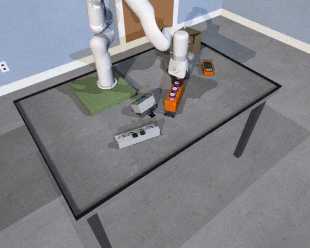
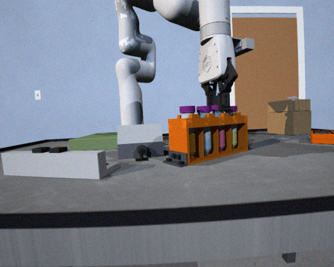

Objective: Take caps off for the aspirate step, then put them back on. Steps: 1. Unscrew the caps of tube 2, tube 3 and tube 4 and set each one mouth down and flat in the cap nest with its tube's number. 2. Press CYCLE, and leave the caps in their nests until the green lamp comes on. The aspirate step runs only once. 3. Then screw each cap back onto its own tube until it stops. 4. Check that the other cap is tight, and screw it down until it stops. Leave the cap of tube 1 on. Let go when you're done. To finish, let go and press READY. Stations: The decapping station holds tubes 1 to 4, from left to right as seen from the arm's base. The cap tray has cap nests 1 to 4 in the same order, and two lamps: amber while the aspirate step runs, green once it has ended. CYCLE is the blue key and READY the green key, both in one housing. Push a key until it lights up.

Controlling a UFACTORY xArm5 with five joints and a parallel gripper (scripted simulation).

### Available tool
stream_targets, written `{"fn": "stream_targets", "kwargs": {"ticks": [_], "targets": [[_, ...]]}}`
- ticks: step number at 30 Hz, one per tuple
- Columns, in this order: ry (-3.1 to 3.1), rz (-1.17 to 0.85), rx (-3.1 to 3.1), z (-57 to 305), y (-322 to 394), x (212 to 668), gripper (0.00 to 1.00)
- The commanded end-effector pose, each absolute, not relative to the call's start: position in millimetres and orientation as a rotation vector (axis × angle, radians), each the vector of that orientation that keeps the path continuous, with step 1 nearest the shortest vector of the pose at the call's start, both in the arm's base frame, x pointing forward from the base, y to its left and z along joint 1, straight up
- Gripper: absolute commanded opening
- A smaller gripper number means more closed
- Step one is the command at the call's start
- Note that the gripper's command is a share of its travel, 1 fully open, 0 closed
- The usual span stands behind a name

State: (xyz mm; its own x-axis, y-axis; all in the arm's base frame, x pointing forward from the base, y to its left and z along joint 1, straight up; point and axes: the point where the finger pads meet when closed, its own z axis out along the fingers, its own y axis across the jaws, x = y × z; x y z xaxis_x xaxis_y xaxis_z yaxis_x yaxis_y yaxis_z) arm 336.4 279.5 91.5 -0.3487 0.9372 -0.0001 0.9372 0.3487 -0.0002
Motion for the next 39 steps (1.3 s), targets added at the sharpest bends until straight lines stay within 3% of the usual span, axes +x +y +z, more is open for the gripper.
{"fn": "stream_targets", "kwargs": {"ticks": [1,14,15,29,39], "targets": [[-2.305,-0.006,-2.134,92.8,280.3,337.3,0.46],[-2.049,-0.006,-2.379,92.8,280.3,337.3,0.46],[-2.049,-0.006,-2.379,92.8,280.3,337.3,0.0],[-2.049,-0.006,-2.379,92.8,280.3,337.3,0.0],[-2.558,-0.006,-1.823,92.9,280.3,337.3,0.0]]}}
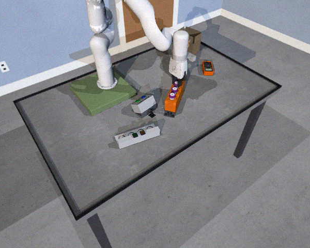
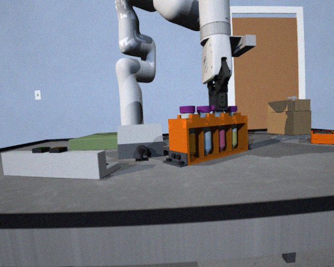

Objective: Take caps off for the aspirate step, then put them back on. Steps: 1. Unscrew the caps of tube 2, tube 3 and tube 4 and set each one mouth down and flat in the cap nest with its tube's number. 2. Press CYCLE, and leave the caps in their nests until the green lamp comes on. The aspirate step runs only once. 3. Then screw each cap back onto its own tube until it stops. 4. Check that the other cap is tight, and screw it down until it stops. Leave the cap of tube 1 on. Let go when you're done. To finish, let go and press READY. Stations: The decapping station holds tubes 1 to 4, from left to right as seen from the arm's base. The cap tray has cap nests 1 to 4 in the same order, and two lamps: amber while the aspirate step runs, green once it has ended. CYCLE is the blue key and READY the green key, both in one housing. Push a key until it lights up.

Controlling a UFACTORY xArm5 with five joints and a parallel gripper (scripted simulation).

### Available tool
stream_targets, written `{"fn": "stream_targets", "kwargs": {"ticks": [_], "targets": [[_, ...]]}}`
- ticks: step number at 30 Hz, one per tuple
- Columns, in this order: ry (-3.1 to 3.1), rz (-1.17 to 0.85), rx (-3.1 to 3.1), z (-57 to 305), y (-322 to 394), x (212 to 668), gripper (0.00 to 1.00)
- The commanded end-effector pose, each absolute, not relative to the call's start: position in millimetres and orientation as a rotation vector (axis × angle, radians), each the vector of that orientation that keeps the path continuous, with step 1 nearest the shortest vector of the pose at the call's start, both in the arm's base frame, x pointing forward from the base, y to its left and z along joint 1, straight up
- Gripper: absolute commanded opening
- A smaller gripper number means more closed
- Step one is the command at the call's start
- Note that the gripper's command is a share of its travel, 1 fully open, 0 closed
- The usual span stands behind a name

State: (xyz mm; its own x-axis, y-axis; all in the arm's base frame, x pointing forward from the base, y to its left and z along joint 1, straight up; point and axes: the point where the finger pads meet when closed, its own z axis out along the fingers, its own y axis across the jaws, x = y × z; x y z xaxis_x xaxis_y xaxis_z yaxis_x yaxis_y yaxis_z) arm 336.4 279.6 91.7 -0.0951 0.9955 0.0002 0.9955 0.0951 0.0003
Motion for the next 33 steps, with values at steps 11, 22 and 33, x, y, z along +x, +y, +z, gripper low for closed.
{"fn": "stream_targets", "kwargs": {"ticks": [11,22,33], "targets": [[2.891,0.006,1.23,93.0,280.3,337.3,0.0],[3.071,0.006,0.658,93.1,280.3,337.3,0.0],[3.131,0.005,0.233,93.2,280.3,337.3,0.0]]}}
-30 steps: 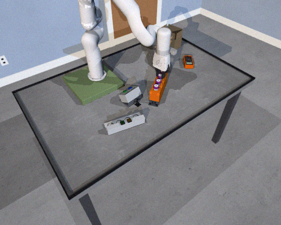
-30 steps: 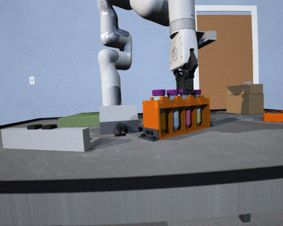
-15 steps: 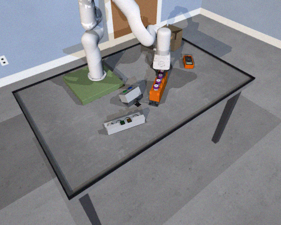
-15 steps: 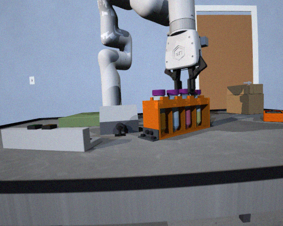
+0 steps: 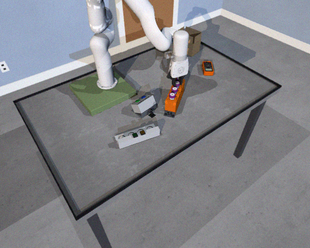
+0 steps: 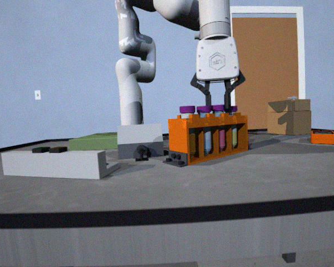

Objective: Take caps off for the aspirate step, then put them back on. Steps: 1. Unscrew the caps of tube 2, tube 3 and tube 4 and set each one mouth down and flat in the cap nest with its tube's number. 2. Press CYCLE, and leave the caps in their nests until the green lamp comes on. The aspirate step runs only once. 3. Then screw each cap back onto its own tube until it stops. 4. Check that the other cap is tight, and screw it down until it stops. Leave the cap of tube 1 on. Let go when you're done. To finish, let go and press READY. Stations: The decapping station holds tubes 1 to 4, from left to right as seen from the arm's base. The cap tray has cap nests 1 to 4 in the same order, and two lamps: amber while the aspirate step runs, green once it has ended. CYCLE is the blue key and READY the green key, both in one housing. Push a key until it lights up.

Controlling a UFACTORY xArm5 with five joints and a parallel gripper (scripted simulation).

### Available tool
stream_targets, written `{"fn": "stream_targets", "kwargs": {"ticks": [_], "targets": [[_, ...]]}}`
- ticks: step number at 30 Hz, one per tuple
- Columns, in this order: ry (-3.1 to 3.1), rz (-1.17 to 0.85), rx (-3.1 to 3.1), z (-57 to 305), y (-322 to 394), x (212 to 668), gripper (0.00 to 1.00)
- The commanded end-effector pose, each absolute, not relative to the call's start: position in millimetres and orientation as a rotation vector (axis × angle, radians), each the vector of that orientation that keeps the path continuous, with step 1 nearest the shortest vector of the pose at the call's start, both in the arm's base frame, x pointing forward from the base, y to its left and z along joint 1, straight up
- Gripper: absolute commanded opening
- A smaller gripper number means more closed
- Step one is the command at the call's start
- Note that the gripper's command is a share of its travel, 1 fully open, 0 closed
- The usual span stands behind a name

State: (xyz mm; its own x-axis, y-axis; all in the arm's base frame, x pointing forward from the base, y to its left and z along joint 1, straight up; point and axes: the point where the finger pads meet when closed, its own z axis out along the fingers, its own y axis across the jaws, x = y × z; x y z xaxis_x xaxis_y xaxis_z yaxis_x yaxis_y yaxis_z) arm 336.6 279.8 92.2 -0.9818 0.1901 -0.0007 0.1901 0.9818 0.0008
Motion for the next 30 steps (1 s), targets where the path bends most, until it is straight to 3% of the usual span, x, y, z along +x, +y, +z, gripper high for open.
{"fn": "stream_targets", "kwargs": {"ticks": [1,2,3,15,30], "targets": [[3.131,0.005,0.233,93.2,280.3,337.3,0.0],[3.131,0.005,0.233,93.2,280.3,337.3,0.0],[3.131,0.005,0.233,93.2,280.3,337.3,0.46],[3.131,0.005,0.233,93.2,280.3,337.3,0.46],[2.846,0.006,1.33,93.2,280.3,337.3,0.46]]}}
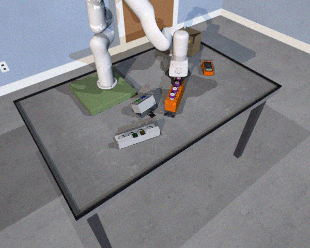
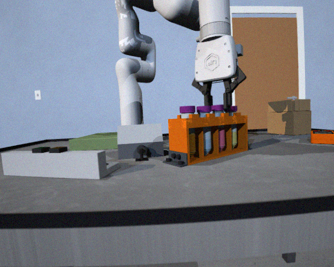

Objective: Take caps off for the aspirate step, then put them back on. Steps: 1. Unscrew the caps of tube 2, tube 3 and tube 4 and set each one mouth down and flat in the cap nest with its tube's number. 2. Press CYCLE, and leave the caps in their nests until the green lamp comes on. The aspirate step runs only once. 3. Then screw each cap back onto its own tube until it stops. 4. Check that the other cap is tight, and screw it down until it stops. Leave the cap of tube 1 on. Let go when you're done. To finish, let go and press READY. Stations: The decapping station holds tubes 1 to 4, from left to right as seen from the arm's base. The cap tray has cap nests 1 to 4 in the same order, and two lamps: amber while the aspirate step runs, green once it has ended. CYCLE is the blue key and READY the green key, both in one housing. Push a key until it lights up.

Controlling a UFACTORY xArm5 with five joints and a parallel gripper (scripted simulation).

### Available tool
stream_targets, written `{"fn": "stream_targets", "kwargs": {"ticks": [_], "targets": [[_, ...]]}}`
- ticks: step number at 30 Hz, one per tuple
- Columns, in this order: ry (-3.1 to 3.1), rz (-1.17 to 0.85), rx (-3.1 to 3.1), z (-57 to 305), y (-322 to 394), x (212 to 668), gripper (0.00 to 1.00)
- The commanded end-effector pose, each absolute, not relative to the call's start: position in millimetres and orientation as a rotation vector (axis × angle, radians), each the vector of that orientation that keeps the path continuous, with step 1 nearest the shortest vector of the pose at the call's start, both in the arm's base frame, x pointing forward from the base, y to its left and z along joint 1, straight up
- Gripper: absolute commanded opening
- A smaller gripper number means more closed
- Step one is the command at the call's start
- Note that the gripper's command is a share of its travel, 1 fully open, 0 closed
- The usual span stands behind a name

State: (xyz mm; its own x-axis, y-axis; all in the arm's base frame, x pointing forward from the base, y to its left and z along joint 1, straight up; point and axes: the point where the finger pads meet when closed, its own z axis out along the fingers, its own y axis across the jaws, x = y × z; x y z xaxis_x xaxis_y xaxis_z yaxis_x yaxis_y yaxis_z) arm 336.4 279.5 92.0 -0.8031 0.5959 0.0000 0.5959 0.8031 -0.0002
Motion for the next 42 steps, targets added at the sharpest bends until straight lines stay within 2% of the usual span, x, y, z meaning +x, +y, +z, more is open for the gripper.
{"fn": "stream_targets", "kwargs": {"ticks": [1,8,15,16,30,42], "targets": [[-2.817,-0.006,-1.391,93.2,280.3,337.3,0.46],[-2.596,-0.006,-1.768,93.2,280.3,337.3,0.46],[-2.596,-0.006,-1.768,93.2,280.3,337.3,0.46],[-2.596,-0.006,-1.768,93.2,280.3,337.3,0.0],[-2.596,-0.006,-1.768,93.2,280.3,337.3,0.0],[-2.966,-0.006,-1.036,93.2,280.3,337.3,0.0]]}}
